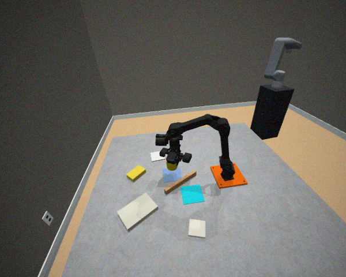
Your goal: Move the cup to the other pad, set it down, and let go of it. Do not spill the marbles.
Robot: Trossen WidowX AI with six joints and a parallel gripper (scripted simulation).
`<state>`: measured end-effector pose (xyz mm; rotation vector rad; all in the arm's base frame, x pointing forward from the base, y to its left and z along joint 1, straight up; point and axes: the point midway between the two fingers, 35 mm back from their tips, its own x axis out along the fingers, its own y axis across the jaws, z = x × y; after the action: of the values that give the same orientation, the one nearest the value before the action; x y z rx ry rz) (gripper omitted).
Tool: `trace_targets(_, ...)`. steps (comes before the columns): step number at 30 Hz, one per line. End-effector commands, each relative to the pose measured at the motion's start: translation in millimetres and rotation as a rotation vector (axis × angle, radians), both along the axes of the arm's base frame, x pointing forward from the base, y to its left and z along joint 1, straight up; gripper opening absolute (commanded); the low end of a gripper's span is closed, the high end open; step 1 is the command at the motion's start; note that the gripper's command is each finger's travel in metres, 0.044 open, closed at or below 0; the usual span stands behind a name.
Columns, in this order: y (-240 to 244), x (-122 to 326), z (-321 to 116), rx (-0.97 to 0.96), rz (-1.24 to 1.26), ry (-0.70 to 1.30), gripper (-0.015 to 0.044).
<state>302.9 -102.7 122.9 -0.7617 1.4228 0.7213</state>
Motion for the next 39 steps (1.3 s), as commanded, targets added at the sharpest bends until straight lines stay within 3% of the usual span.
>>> trace_targets(1,10,-5,-1,0.003,-0.001,0.002,0.0)
trace_targets(39,95,-36,3,0.012,0.003,0.002,0.0)
